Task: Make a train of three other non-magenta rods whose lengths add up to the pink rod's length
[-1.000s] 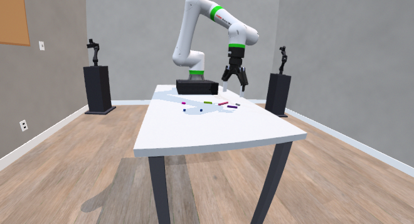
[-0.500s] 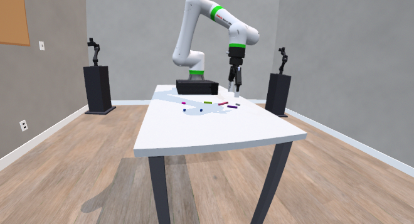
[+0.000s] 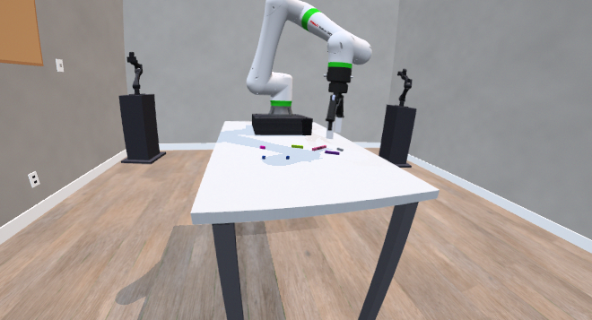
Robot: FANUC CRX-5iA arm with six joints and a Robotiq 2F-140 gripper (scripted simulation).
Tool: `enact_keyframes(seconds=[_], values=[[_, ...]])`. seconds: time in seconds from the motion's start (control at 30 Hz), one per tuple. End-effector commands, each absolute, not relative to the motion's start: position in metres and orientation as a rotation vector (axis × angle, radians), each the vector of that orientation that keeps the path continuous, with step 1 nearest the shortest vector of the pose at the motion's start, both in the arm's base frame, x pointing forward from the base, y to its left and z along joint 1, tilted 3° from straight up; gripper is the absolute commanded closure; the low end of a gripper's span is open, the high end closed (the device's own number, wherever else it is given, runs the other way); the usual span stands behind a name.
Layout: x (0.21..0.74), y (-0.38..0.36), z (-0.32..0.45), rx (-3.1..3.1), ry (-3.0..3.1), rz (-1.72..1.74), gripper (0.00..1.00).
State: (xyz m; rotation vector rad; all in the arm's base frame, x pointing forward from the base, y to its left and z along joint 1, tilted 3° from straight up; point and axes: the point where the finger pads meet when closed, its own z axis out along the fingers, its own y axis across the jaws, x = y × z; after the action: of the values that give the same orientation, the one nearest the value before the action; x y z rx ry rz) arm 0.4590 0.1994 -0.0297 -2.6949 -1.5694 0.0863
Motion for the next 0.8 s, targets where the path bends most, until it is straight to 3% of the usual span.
enact_keyframes(seconds=[0.0,0.77], values=[[0.4612,0.1998,-0.0297,-2.831,-1.347,0.088,0.0],[0.4711,0.2008,-0.0303,-3.152,-0.178,0.085,0.0]])
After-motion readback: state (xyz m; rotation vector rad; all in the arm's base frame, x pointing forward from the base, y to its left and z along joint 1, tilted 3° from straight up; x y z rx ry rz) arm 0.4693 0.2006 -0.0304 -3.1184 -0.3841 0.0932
